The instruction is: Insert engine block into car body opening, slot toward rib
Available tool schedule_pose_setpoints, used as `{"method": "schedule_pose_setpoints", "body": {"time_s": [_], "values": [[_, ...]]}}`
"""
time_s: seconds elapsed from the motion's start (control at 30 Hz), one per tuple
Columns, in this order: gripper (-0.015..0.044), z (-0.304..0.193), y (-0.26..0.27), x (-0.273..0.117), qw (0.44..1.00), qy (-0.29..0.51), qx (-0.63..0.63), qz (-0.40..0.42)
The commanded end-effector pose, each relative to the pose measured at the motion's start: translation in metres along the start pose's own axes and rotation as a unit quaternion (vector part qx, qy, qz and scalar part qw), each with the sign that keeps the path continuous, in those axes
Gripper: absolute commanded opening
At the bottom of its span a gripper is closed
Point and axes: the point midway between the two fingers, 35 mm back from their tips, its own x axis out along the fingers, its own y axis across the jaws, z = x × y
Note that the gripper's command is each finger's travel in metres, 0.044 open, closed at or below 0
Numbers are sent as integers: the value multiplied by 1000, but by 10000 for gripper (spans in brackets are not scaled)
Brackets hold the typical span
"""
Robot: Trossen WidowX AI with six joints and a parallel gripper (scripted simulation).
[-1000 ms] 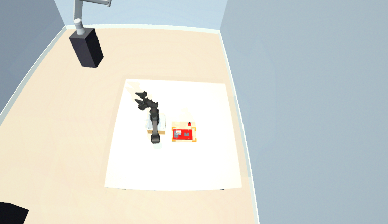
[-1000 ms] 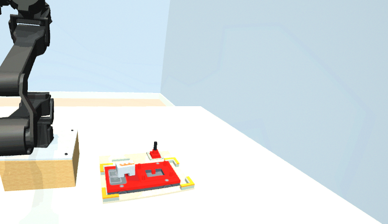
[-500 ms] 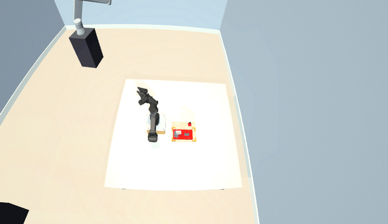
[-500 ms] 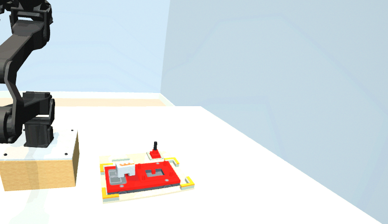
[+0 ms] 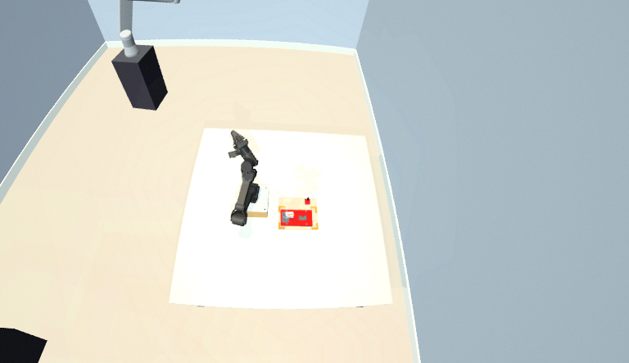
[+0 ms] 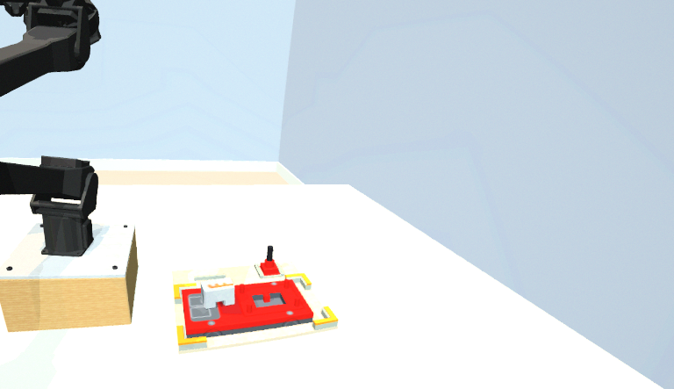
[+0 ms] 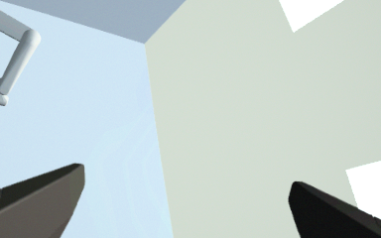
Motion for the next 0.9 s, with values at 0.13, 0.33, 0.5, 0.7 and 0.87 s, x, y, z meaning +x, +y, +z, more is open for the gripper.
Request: {"method": "schedule_pose_setpoints", "body": {"time_s": [0.13,0.33,0.5,0.7,0.87], "values": [[440,-40,19,2,993,82,80,34],[440,-71,33,-1,977,150,141,51],[440,-98,44,-8,958,208,190,59],[440,-128,57,-21,926,278,246,59],[440,-153,66,-35,894,337,290,52]]}}
